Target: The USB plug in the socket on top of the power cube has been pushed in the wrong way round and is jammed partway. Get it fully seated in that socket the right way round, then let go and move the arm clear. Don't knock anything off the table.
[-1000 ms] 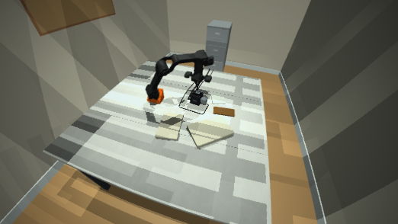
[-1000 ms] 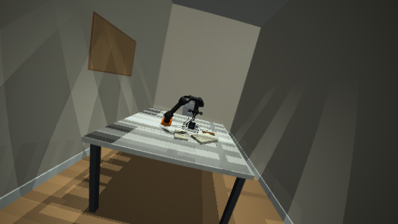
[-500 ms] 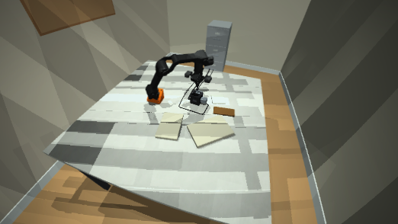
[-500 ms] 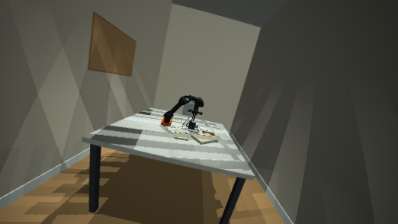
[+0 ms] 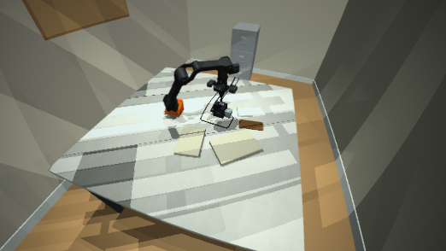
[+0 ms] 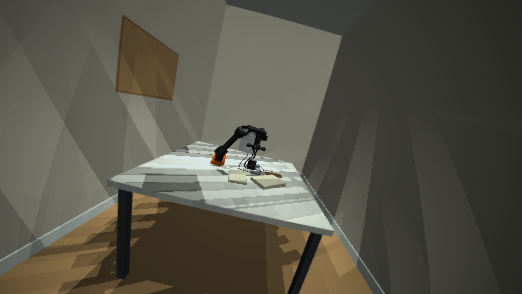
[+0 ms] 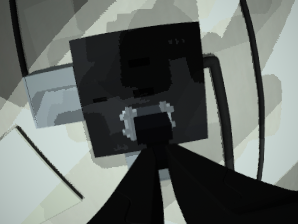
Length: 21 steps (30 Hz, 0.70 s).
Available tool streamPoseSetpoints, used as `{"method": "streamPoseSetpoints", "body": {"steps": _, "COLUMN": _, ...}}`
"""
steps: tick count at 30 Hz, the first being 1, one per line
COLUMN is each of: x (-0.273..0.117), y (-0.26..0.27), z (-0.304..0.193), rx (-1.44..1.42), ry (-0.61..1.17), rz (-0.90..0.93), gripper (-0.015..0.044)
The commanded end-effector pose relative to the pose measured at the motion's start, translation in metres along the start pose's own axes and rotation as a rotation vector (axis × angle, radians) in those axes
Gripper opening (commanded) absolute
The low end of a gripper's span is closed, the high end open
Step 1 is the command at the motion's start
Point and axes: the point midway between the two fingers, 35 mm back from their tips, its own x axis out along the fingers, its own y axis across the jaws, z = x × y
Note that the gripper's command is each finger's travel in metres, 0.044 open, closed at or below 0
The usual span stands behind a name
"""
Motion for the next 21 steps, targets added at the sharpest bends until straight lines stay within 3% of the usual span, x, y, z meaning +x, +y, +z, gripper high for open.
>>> {"method": "streamPoseSetpoints", "body": {"steps": 1, "x": 0.0004, "y": -0.0005, "z": -0.0009, "rx": -0.006, "ry": 0.007, "rz": -0.002, "gripper": 0.0000}}
{"method": "streamPoseSetpoints", "body": {"steps": 21, "x": 0.0027, "y": -0.0004, "z": -0.0022, "rx": -0.004, "ry": 0.024, "rz": -0.002, "gripper": 0.0000}}
